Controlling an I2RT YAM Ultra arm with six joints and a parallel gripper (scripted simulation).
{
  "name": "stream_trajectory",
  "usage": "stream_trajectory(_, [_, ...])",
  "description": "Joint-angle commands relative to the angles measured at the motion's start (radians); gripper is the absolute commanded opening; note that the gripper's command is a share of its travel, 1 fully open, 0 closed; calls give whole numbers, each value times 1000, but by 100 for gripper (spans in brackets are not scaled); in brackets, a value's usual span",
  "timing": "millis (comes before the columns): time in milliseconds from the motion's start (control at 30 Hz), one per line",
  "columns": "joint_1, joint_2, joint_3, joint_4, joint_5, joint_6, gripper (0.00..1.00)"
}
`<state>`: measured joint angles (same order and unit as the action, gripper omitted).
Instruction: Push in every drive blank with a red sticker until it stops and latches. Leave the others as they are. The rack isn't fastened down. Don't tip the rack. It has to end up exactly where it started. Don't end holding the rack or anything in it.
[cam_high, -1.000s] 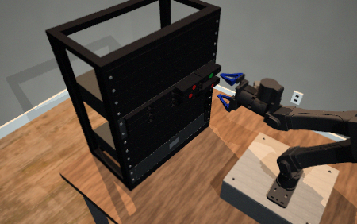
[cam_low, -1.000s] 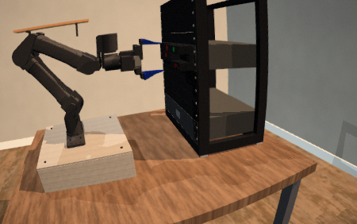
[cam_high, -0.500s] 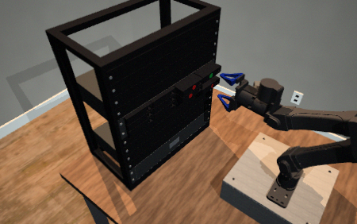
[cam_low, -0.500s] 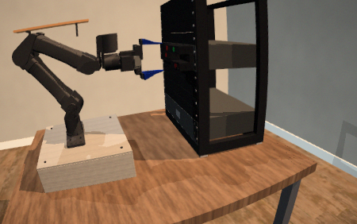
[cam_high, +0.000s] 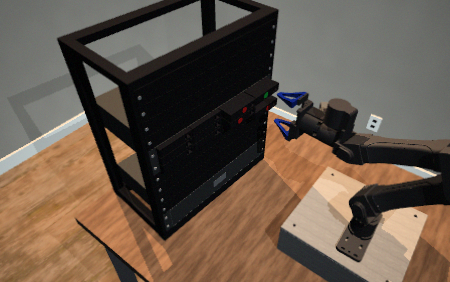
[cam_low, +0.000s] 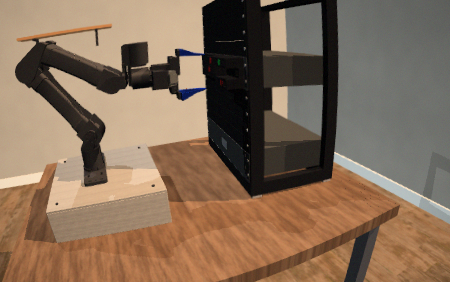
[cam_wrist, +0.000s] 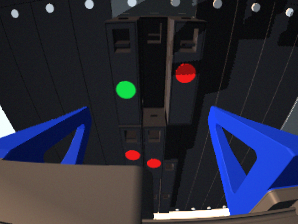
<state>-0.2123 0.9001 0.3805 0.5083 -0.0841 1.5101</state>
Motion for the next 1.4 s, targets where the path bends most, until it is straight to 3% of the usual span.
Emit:
stream_trajectory(0, [-8, -4, 12, -16, -9, -12, 100])
stream_trajectory(367, [-8, -4, 12, -16, -9, -12, 100])
stream_trajectory(400, [-8, -4, 12, -16, -9, -12, 0])
stream_trajectory(1367, [-8, -4, 12, -16, -9, -12, 0])
